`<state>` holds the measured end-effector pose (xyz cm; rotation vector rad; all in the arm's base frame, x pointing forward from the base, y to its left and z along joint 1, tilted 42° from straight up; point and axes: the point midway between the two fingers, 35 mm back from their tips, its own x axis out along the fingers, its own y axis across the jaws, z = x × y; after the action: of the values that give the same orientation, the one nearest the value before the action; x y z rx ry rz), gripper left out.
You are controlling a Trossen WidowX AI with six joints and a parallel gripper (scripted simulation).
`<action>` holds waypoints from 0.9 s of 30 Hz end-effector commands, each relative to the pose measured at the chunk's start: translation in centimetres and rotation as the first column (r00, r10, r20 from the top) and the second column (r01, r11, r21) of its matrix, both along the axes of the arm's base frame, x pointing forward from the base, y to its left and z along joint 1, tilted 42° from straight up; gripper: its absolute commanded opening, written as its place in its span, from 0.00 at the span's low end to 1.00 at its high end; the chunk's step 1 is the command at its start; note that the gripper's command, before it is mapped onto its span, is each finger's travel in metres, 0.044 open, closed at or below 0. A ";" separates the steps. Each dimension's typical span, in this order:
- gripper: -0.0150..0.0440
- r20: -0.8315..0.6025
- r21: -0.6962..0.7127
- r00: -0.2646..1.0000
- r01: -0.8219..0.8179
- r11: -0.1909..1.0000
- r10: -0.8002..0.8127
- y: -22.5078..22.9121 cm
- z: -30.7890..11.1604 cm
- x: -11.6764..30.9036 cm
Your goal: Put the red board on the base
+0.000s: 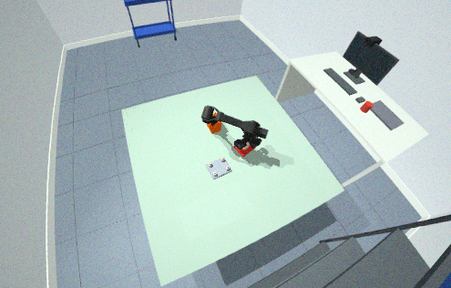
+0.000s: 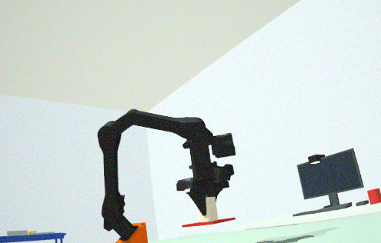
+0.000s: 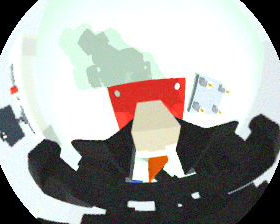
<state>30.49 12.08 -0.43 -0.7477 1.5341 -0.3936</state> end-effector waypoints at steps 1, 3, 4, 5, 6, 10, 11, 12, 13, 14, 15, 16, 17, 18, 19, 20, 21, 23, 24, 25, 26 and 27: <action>0.25 0.012 0.010 1.000 0.008 1.000 -0.008 -0.3 0.8 0.5; 0.25 0.014 0.011 1.000 0.011 1.000 -0.011 -0.6 1.1 0.7; 0.25 0.016 0.012 1.000 0.013 1.000 -0.013 -0.8 1.3 0.8; 0.25 0.017 0.013 1.000 0.014 1.000 -0.015 -0.9 1.5 0.9; 0.25 0.019 0.014 1.000 0.016 1.000 -0.016 -1.1 1.6 1.0; 0.25 0.025 0.017 0.999 0.023 1.000 -0.023 -1.7 2.3 1.3; 0.25 0.026 0.017 0.999 0.024 1.000 -0.025 -1.9 2.5 1.4; 0.25 0.028 0.018 0.999 0.026 1.000 -0.026 -2.1 2.6 1.5; 0.25 0.030 0.019 0.999 0.028 0.999 -0.028 -2.2 2.8 1.6; 0.25 0.031 0.019 0.999 0.029 0.999 -0.030 -2.4 3.0 1.7; 0.25 0.033 0.020 0.999 0.031 0.999 -0.032 -2.6 3.1 1.8; 0.25 0.034 0.020 0.999 0.033 0.999 -0.033 -2.7 3.3 1.9; 0.25 0.036 0.021 0.999 0.034 0.999 -0.035 -2.9 3.5 1.9; 0.25 0.037 0.022 0.999 0.036 0.999 -0.037 -3.1 3.6 2.0; 0.25 0.039 0.022 0.999 0.038 0.999 -0.038 -3.3 3.8 2.1; 0.25 0.040 0.023 0.998 0.039 0.999 -0.040 -3.4 4.0 2.2; 0.25 0.042 0.023 0.998 0.041 0.999 -0.042 -3.6 4.1 2.2; 0.25 0.045 0.024 0.998 0.044 0.999 -0.045 -4.0 4.5 2.4; 0.25 0.047 0.024 0.998 0.046 0.999 -0.047 -4.2 4.6 2.4; 0.25 0.048 0.025 0.998 0.048 0.999 -0.049 -4.3 4.8 2.5; 0.25 0.050 0.025 0.997 0.049 0.998 -0.051 -4.5 5.0 2.6; 0.25 0.052 0.025 0.997 0.051 0.998 -0.052 -4.7 5.1 2.6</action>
<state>32.83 7.95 3.91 -0.6779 1.5176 -0.4274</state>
